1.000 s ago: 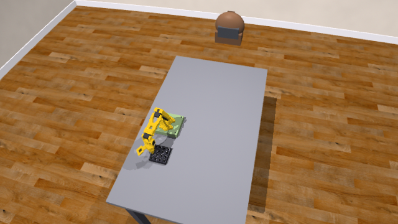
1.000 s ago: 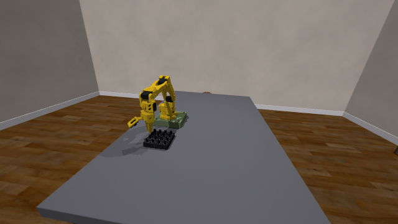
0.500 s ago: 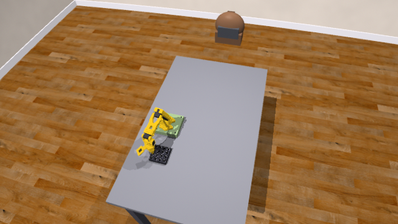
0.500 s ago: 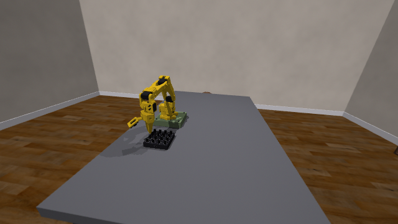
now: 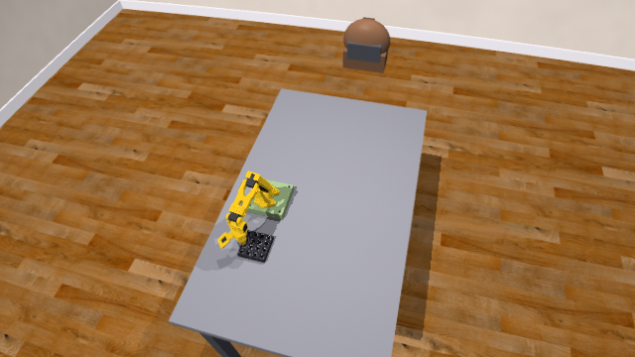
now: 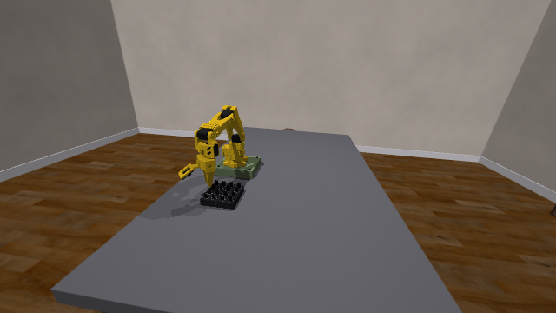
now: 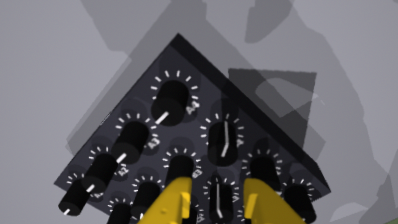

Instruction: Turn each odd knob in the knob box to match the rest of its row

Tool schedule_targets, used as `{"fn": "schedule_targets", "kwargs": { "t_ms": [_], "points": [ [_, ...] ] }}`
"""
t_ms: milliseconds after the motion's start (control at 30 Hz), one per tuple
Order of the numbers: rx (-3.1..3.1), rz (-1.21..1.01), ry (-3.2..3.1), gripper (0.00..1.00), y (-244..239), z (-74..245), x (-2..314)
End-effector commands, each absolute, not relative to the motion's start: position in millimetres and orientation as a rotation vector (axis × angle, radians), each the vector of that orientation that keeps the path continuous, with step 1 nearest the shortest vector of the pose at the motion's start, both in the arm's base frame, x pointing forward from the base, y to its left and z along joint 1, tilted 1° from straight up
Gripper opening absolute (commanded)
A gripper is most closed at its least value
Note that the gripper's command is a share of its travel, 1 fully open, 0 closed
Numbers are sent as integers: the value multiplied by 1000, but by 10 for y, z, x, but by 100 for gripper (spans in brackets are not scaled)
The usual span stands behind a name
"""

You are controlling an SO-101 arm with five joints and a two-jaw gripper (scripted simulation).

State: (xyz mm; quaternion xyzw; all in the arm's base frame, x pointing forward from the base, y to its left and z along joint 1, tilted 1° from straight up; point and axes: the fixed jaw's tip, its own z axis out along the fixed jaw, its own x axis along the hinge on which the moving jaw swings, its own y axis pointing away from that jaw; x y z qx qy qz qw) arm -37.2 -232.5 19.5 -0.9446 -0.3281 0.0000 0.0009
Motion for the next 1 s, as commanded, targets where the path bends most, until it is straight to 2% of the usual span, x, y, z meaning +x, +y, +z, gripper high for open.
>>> {"fn": "schedule_targets", "kwargs": {
  "t_ms": [0,967],
  "points": [
    [-2962,-11,-1010,10,-2296,142,-390],
    [-2962,-11,-1010,10,-2290,141,-398]
  ]
}}
